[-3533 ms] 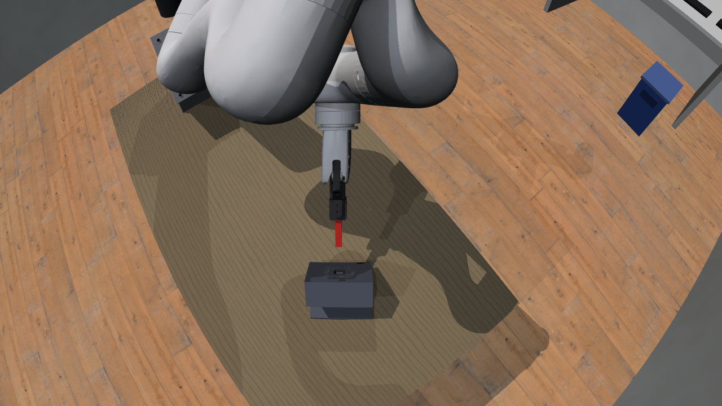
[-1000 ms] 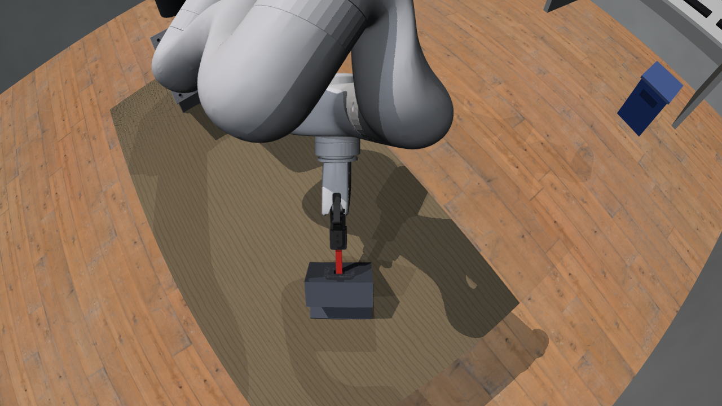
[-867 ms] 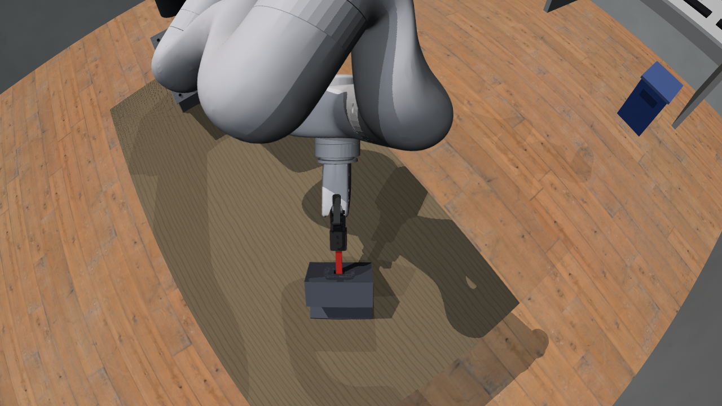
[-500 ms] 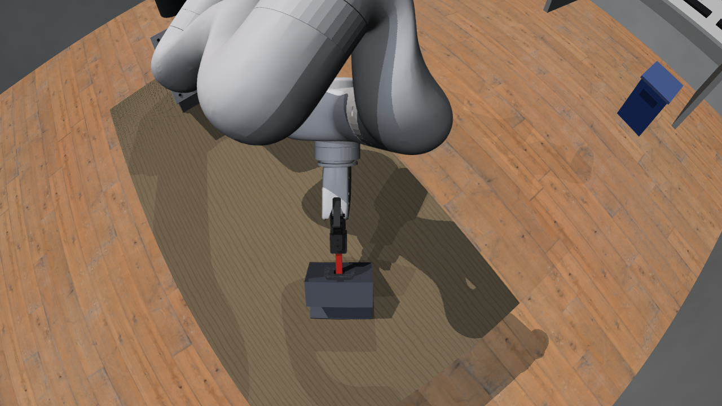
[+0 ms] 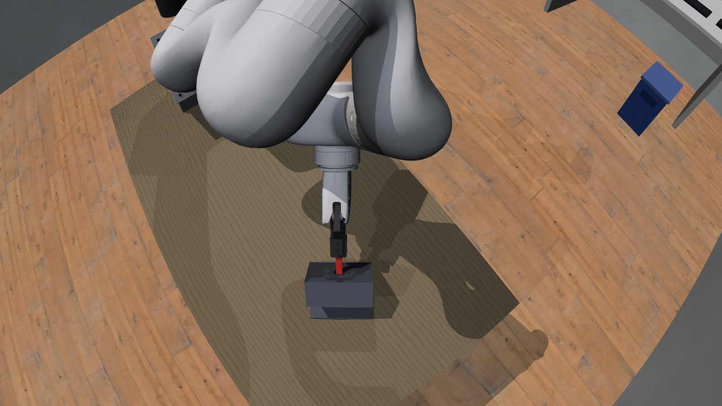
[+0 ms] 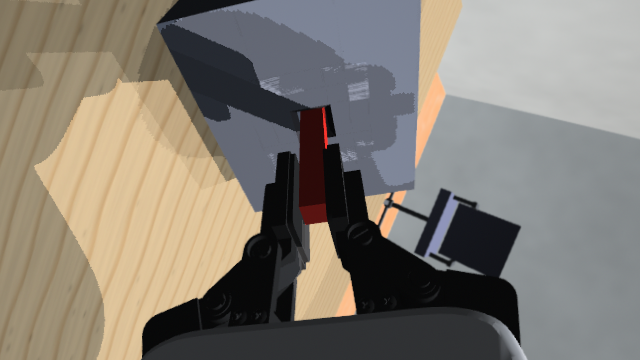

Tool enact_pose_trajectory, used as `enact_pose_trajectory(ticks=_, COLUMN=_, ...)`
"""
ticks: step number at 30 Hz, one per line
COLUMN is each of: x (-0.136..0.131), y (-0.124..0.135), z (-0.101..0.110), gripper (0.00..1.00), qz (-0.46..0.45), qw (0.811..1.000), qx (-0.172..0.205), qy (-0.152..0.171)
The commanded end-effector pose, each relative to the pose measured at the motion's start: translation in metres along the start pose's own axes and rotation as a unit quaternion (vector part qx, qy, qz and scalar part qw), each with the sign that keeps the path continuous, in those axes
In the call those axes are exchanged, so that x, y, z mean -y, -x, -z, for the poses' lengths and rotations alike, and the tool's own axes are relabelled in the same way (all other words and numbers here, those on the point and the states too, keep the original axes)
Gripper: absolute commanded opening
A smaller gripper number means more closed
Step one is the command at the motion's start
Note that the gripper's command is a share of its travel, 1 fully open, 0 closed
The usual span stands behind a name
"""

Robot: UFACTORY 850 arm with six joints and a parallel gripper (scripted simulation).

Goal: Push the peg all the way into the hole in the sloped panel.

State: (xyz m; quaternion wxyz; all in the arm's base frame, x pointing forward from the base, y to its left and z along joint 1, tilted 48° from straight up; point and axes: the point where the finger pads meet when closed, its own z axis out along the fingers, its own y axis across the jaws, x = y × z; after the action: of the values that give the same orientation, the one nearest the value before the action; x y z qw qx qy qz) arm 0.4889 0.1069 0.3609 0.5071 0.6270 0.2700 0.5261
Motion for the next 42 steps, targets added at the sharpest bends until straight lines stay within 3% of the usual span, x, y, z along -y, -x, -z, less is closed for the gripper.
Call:
enact_pose_trajectory(ticks=1, x=0.000, y=0.000, z=-0.003, gripper=0.00, qz=0.000, qw=1.000, qx=0.000, qy=0.000)
enact_pose_trajectory(ticks=17, x=0.000, y=0.000, z=-0.004, gripper=0.00, qz=0.000, qw=1.000, qx=0.000, qy=0.000)
enact_pose_trajectory(ticks=26, x=0.000, y=0.000, z=-0.004, gripper=0.68, qz=0.000, qw=1.000, qx=0.000, qy=0.000)
enact_pose_trajectory(ticks=28, x=0.000, y=0.000, z=-0.004, gripper=0.68, qz=0.000, qw=1.000, qx=0.000, qy=0.000)
enact_pose_trajectory(ticks=32, x=0.000, y=0.000, z=-0.004, gripper=0.98, qz=0.000, qw=1.000, qx=0.000, qy=0.000)
enact_pose_trajectory(ticks=42, x=0.001, y=-0.002, z=0.010, gripper=1.00, qz=-0.001, qw=1.000, qx=0.000, qy=0.000)
